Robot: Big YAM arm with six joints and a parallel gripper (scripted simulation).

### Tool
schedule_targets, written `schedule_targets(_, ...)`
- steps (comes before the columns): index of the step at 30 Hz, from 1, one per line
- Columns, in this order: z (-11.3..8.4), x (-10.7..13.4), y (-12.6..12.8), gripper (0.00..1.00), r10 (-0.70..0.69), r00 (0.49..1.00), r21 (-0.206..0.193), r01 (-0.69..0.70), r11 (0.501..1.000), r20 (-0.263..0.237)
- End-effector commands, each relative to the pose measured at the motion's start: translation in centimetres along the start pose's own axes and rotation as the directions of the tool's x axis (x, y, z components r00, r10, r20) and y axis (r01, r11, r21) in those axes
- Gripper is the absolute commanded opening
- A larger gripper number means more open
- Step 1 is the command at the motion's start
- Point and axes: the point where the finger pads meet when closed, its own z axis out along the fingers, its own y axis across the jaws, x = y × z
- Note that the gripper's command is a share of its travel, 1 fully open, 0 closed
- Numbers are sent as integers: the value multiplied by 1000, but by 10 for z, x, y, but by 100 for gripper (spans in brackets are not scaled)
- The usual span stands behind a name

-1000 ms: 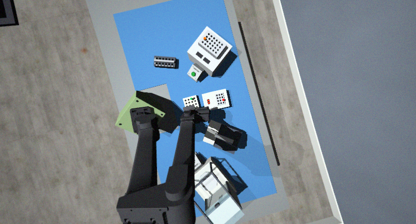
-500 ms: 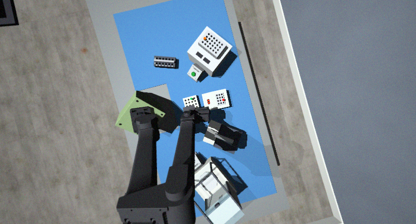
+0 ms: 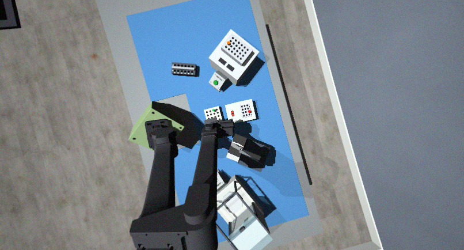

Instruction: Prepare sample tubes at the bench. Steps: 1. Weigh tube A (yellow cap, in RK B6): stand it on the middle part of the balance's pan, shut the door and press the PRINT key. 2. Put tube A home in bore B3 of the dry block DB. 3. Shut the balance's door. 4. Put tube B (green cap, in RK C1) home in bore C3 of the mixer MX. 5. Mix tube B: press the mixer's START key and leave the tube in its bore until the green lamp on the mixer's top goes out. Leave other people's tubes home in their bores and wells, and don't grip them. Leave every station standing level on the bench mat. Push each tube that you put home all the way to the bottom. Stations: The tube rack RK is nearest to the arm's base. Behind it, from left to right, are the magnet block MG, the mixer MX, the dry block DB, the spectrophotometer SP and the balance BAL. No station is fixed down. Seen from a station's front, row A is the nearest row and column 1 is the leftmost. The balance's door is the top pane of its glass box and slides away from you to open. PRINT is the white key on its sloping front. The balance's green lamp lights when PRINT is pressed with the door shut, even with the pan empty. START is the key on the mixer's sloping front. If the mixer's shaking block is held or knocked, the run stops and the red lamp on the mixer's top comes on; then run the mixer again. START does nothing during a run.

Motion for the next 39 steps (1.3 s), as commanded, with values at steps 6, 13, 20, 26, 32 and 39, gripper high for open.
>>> schedule_targets(6, -1, -10, -9, 9, 11, 999, 14, -12, 1000, 31)
schedule_targets(13, -2, -10, -9, 9, 12, 999, 15, -12, 1000, 32)
schedule_targets(20, -2, -11, -10, 9, 12, 999, 16, -12, 1000, 32)
schedule_targets(26, -2, -11, -10, 9, 12, 999, 16, -12, 1000, 32)
schedule_targets(32, -2, -11, -11, 9, 11, 999, 15, -12, 1000, 31)
schedule_targets(39, -2, -11, -11, 9, 11, 999, 16, -12, 1000, 30)
